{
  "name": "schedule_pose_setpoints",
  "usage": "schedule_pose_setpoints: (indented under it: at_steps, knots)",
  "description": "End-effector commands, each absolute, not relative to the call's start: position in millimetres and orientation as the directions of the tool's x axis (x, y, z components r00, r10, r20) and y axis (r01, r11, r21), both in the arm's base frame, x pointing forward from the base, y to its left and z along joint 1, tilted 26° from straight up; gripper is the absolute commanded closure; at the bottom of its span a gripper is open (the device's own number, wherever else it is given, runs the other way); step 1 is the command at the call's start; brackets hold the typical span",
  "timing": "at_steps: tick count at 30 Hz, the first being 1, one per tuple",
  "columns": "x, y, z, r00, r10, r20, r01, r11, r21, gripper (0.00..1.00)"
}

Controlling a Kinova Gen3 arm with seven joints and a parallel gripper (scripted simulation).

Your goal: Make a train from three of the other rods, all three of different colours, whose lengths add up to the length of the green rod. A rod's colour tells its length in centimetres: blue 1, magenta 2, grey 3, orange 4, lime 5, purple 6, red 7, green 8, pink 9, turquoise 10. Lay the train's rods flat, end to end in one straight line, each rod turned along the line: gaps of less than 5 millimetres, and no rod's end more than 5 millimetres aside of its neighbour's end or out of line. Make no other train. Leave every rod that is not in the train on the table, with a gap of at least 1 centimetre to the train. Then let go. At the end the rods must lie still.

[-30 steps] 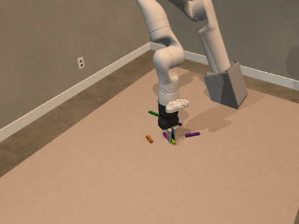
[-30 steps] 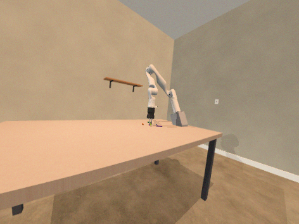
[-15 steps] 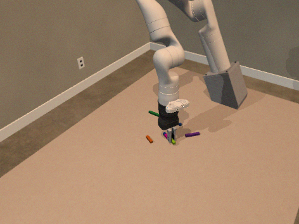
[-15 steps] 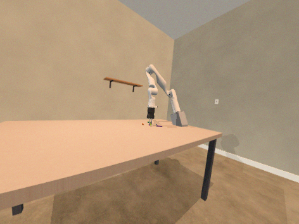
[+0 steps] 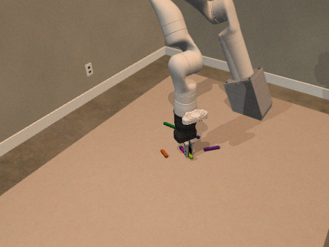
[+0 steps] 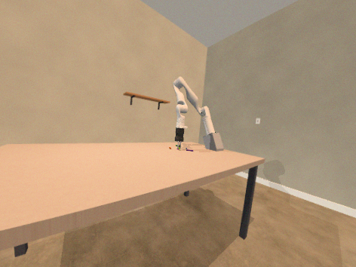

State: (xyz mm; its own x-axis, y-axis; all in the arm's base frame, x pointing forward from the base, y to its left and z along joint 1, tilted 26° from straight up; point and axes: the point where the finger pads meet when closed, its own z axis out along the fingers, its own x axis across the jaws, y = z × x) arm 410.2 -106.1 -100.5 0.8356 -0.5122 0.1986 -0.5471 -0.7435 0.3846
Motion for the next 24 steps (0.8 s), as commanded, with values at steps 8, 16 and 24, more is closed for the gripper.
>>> schedule_pose_setpoints:
  at_steps: [8, 16, 24]
  knots:
    - [411.0, -105.7, -99.9, 0.836, -0.512, 0.2, -0.547, -0.744, 0.383, 0.76]
    - [411.0, -105.8, -100.1, 0.836, -0.512, 0.2, -0.547, -0.744, 0.383, 0.76]
    - [410.8, -107.1, -102.9, 0.836, -0.512, 0.2, -0.547, -0.744, 0.383, 0.76]
